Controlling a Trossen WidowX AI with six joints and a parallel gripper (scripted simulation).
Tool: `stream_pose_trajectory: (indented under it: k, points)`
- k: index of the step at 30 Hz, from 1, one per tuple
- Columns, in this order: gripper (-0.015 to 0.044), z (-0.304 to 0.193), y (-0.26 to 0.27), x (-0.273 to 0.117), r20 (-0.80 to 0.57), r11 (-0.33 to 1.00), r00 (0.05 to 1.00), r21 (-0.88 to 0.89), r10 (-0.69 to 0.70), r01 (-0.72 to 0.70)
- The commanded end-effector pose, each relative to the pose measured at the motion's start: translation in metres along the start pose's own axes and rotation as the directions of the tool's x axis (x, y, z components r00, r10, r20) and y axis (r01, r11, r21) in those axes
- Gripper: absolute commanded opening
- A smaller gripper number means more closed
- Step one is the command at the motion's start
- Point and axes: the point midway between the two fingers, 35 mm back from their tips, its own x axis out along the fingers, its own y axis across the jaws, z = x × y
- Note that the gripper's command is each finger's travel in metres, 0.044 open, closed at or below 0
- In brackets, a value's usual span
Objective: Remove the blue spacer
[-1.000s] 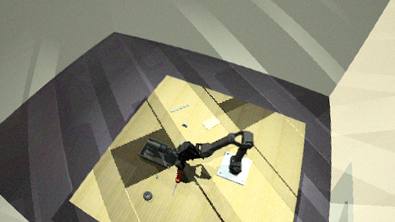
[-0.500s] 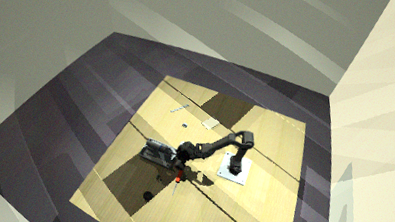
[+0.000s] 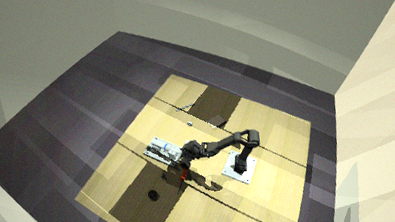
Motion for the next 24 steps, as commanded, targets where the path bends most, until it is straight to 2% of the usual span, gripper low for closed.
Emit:
stream_pose_trajectory:
  k: [1,24]
  points:
    - [0.0,-0.0005,-0.0005,-0.0006,0.0,1.0,1.0,0.006,-0.003,0.003]
    - [0.0,-0.0026,-0.0004,-0.0027,0.0,1.0,1.0,0.006,-0.003,0.003]
